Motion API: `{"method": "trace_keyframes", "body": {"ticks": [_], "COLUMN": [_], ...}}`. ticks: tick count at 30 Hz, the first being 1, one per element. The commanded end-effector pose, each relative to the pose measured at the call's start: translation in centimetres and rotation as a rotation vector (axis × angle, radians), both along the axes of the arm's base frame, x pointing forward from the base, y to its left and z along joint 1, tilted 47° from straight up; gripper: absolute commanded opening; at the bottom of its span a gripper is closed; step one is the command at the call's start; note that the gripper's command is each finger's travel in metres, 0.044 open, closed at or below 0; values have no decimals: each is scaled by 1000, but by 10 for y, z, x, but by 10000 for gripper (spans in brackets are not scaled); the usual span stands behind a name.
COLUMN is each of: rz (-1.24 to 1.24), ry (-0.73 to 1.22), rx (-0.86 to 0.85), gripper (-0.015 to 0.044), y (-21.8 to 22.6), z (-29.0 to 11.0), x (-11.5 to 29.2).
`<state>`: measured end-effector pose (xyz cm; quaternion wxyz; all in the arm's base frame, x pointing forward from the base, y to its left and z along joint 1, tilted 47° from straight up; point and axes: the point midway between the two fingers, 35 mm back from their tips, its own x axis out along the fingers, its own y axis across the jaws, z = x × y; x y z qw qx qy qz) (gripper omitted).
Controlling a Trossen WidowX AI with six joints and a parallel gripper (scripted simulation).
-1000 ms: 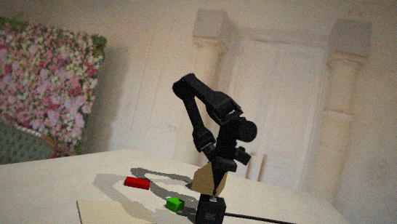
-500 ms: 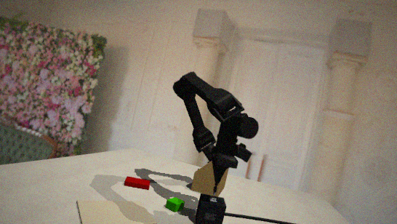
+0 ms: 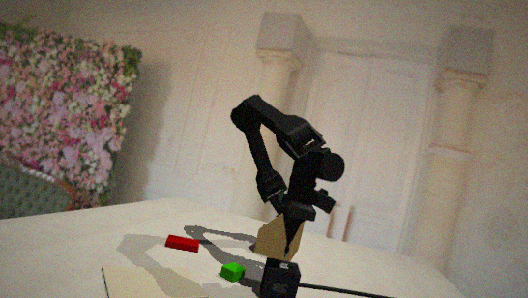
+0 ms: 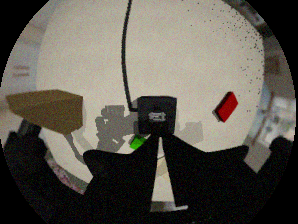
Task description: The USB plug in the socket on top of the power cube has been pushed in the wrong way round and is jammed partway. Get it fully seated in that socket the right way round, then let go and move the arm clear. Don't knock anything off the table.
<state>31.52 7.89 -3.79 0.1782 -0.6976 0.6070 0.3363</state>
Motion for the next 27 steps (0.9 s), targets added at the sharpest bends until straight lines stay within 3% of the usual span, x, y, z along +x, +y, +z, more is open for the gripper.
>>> {"method": "trace_keyframes", "body": {"ticks": [1,27], "rz": [-40,-510], "ry": [-41,-540], "rx": [2,26], "gripper": [0,0], "y": [0,-1], "z": [0,0], "x": [0,0]}}
